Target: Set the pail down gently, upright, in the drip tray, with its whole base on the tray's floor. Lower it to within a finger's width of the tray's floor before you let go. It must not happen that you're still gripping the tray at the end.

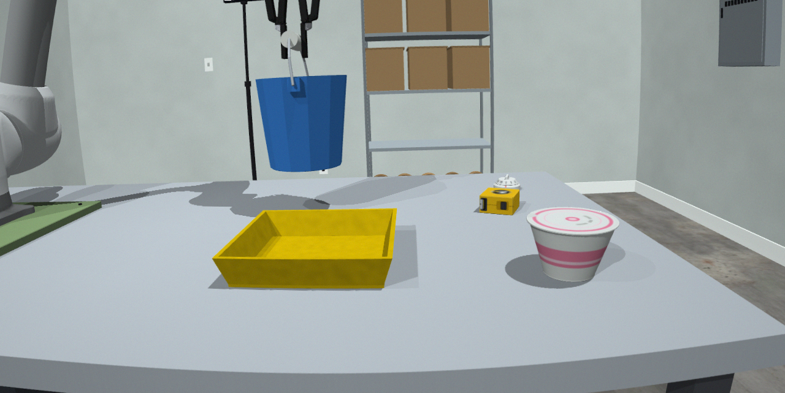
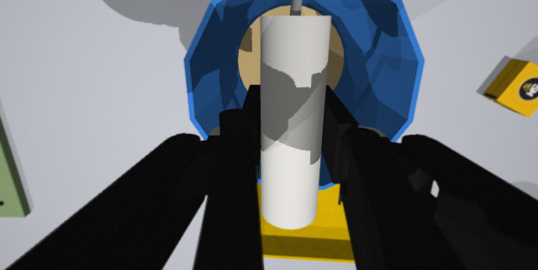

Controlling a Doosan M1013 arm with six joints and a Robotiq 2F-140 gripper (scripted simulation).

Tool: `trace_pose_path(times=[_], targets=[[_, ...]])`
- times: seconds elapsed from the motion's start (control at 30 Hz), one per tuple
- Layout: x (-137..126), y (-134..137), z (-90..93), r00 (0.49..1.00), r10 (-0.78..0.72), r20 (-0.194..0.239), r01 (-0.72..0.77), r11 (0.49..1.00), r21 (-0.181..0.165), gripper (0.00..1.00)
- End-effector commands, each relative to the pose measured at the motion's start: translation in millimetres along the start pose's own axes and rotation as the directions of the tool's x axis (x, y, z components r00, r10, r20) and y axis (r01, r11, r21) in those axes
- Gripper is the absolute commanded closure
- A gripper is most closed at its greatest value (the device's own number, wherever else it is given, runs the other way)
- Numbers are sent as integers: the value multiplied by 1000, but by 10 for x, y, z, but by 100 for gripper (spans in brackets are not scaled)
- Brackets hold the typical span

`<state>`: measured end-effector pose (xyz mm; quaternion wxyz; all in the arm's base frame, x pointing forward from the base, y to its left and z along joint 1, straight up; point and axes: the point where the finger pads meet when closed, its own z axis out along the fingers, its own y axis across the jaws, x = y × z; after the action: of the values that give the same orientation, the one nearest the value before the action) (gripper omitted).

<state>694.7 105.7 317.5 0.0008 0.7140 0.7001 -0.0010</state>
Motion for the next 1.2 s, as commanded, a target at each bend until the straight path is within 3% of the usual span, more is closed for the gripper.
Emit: trace_pose_path(times=[0.0,1.17], targets=[[-14,5,-10,1000,0,-1,0,1000,-2,90],[-401,78,-10,1000,0,-1,0,1000,-2,90]])
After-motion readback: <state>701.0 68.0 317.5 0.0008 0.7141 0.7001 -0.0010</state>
